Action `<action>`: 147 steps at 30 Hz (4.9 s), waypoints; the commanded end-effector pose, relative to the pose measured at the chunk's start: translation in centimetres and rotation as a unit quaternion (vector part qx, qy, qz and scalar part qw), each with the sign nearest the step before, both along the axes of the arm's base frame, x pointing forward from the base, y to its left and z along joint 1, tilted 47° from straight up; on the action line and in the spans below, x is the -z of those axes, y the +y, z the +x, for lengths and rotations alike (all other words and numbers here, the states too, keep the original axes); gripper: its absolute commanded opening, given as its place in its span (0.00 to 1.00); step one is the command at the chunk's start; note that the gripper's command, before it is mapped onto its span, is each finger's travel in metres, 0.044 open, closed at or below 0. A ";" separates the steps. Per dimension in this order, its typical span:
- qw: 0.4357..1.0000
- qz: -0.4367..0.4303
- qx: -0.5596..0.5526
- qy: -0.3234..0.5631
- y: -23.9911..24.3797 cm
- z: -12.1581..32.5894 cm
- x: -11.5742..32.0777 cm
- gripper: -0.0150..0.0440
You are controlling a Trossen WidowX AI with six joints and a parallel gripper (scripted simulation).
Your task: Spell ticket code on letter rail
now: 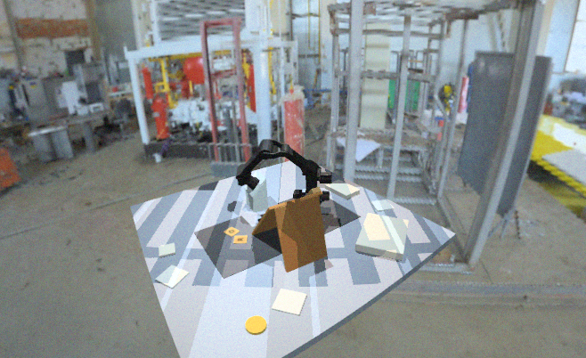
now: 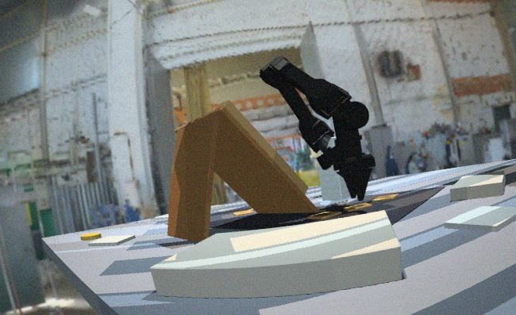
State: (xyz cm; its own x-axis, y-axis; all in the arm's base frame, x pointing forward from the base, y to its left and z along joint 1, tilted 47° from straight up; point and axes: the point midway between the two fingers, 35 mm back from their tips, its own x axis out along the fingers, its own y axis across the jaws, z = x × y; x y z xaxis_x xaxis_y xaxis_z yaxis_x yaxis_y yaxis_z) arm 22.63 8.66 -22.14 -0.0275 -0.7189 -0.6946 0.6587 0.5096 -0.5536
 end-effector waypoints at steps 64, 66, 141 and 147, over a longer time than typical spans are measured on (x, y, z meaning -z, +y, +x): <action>1.000 -0.002 -0.001 0.002 -1.6 -0.1 1.4 0.83; 1.000 -0.002 -0.001 0.002 -1.6 -0.1 1.4 0.83; 1.000 -0.002 -0.001 0.002 0.0 -0.2 -0.2 0.25; 1.000 -0.002 -0.001 0.002 0.2 -0.2 -0.5 0.25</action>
State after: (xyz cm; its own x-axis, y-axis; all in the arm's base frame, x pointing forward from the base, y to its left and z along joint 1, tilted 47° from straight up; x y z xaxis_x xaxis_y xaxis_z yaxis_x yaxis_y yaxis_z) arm 22.39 8.65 -21.80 -0.0264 -0.7234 -0.6899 0.6516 0.5109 -0.5607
